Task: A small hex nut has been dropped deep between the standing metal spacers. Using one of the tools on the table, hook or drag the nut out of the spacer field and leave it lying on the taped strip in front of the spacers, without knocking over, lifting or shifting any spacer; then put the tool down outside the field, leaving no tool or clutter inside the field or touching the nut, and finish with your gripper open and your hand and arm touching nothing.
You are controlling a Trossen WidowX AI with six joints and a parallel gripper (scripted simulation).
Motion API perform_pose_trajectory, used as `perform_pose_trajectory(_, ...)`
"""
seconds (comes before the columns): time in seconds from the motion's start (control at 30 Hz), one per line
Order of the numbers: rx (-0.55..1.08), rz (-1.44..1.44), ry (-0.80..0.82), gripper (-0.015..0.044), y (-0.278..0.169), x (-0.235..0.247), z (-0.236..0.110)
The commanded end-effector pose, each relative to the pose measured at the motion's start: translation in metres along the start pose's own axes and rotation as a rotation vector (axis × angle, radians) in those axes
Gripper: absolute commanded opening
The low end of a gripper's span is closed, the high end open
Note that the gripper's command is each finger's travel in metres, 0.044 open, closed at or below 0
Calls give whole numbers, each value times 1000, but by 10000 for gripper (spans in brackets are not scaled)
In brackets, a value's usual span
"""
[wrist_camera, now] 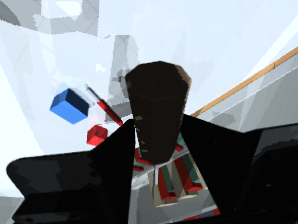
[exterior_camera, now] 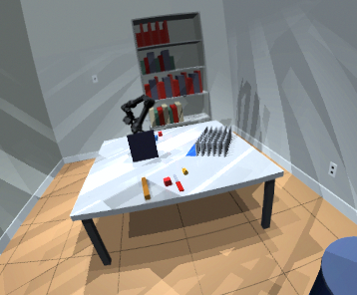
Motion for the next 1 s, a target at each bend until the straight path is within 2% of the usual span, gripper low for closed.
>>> perform_pose_trajectory(0.0, 10, 15, -15, 0, -4, -1, -4)
perform_pose_trajectory(0.97, 5, 18, -7, 0, 11, -7, 16)
Point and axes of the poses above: the point midway between the two fingers, 35 mm back from their tips, its own z axis out along the fingers, its own x axis across the jaws, y = z × x, the point moved 6 cm from there along -z, back along the fingers, and after that the axes turned 12 degrees about z, right-handed, at the moved point
